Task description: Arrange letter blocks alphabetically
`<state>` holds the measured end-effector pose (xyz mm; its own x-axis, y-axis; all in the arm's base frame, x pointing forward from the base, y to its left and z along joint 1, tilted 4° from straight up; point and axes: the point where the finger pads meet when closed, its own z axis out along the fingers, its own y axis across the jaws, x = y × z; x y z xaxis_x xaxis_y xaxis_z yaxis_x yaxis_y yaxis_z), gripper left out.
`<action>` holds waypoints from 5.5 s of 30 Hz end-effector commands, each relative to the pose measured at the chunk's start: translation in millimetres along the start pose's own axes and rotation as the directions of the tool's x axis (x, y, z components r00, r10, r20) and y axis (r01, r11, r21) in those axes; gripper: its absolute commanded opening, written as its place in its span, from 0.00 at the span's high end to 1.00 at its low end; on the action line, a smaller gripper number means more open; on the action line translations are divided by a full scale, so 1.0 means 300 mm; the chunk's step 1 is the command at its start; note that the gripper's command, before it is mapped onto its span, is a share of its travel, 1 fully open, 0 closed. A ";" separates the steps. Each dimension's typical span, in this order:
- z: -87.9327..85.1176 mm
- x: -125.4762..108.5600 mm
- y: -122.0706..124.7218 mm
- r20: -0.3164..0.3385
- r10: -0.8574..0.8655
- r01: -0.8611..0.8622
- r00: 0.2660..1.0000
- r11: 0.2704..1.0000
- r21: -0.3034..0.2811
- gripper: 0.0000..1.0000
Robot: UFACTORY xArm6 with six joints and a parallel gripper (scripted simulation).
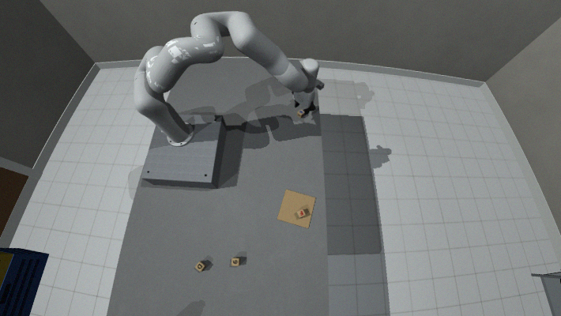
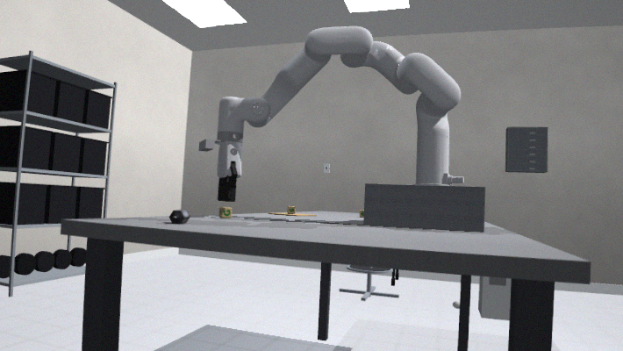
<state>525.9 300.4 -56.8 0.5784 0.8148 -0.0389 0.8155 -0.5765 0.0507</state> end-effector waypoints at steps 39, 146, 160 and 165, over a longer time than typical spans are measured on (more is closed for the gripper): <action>0.065 0.006 0.002 -0.004 0.000 0.000 1.000 1.000 -0.002 0.31; 0.137 0.006 0.002 -0.004 0.000 0.000 1.000 1.000 -0.002 0.72; -0.096 0.005 0.002 -0.004 0.000 0.000 1.000 1.000 -0.002 0.72; -0.157 0.005 0.002 -0.004 0.000 0.000 1.000 1.000 -0.002 0.72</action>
<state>526.9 303.6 -23.8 0.5784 0.8150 -0.0351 0.8155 -0.5765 0.0522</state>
